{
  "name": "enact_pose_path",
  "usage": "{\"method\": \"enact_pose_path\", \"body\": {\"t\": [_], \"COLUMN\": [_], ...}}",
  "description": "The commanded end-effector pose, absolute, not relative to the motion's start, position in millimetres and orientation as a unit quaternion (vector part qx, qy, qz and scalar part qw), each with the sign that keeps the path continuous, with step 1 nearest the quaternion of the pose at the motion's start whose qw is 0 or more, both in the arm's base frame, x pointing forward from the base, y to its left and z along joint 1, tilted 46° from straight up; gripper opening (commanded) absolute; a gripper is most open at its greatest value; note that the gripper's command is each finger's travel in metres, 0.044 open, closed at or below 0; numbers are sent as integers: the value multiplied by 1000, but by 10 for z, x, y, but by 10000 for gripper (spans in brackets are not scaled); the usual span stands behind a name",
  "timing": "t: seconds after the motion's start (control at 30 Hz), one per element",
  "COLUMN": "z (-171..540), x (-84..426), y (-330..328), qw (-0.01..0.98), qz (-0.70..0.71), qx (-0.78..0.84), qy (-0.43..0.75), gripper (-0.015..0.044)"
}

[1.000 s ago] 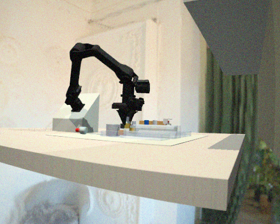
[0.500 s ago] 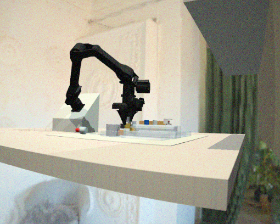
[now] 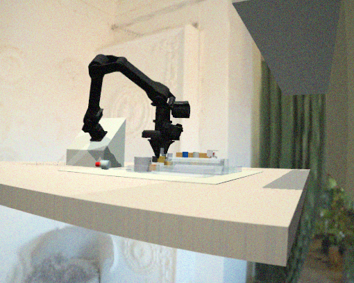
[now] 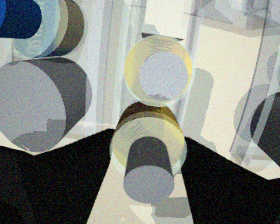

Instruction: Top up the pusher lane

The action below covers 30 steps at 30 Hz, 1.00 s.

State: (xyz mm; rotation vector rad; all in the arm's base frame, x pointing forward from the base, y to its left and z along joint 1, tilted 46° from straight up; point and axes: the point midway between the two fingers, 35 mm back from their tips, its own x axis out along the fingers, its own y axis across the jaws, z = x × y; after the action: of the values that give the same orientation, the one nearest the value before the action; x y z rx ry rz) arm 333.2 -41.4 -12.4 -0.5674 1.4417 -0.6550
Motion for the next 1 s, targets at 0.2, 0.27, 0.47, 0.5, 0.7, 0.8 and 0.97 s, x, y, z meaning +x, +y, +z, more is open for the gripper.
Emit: {"method": "enact_pose_path", "body": {"t": [0.2,0.27,0.47,0.5,0.7,0.8,0.97], "z": [-120,-124,-136,-138,-150,-156,-165], "x": [3397,3397,3397,3398,3398,3398,3397], "y": [-438,-442,-453,-455,-467,-473,-483], "qw": [675,675,675,675,675,675,675], "qz": [-294,-294,-294,-294,-294,-294,-294], "qx": [-251,-251,-251,-251,-251,-251,-251], "qy": [629,629,629,629,629,629,629], "gripper": [0,0,0,0,0,0,0]}}
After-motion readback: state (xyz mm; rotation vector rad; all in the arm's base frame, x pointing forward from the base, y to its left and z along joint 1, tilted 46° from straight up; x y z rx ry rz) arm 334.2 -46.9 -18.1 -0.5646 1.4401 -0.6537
